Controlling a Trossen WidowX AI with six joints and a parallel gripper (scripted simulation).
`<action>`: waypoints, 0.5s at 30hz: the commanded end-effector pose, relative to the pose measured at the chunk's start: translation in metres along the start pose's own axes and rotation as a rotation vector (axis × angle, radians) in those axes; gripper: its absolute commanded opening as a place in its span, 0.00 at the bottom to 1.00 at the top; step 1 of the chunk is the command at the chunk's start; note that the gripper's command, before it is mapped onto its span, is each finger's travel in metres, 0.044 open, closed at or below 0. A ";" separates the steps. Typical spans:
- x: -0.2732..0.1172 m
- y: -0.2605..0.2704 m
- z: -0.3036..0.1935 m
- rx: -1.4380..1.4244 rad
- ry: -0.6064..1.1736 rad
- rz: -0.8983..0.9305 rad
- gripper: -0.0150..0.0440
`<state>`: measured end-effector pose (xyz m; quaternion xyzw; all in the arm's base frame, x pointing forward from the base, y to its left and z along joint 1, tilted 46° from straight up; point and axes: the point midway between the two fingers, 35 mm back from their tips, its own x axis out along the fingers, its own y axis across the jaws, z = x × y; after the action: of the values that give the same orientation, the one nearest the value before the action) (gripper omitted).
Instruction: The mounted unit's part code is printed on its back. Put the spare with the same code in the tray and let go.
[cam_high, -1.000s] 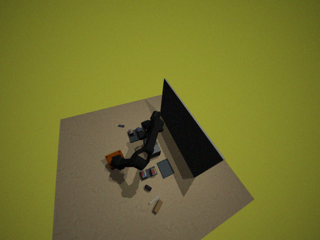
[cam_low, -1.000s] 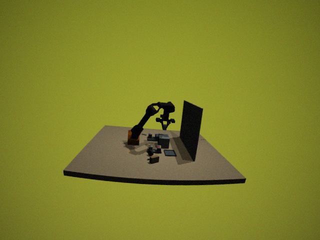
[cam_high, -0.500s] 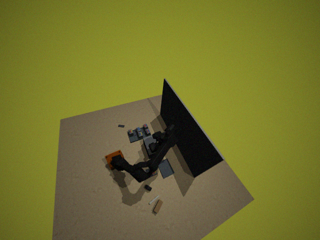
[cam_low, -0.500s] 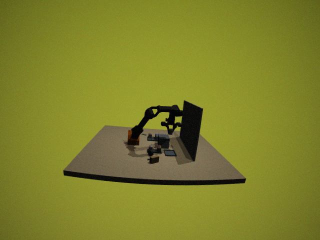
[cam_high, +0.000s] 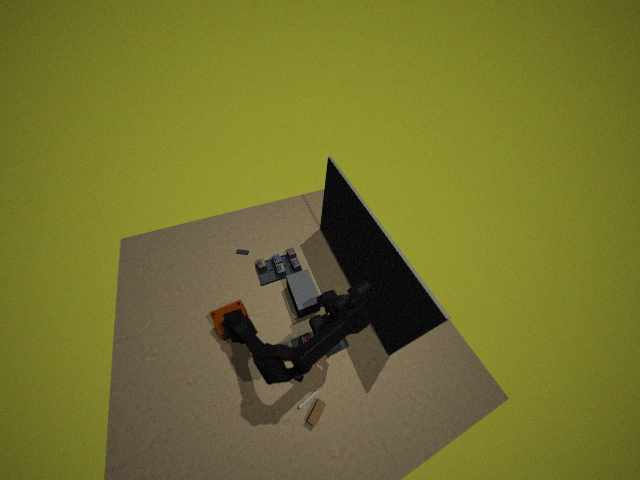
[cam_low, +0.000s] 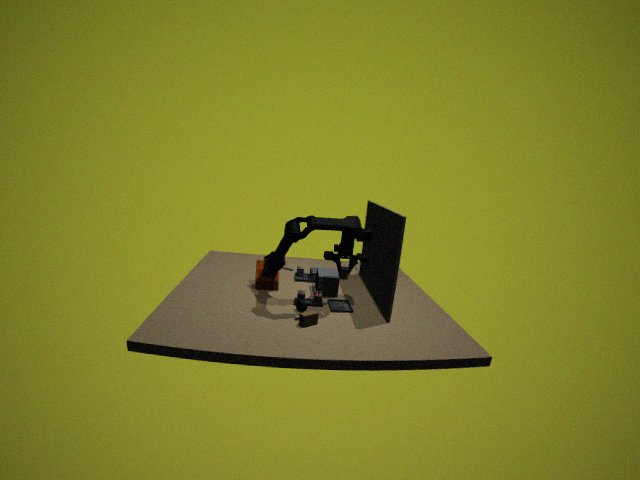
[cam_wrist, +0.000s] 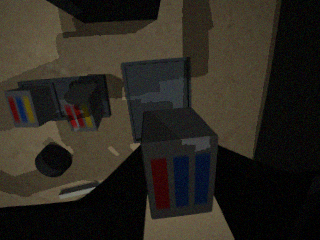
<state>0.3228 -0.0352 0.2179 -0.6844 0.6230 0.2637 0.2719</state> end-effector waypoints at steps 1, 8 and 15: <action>-0.002 0.000 -0.004 -0.009 0.006 -0.007 0.25; 0.003 -0.001 -0.004 -0.009 0.004 -0.007 0.25; 0.008 -0.002 -0.004 -0.009 0.003 -0.007 0.25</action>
<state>0.3255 -0.0420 0.2169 -0.6865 0.6207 0.2641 0.2714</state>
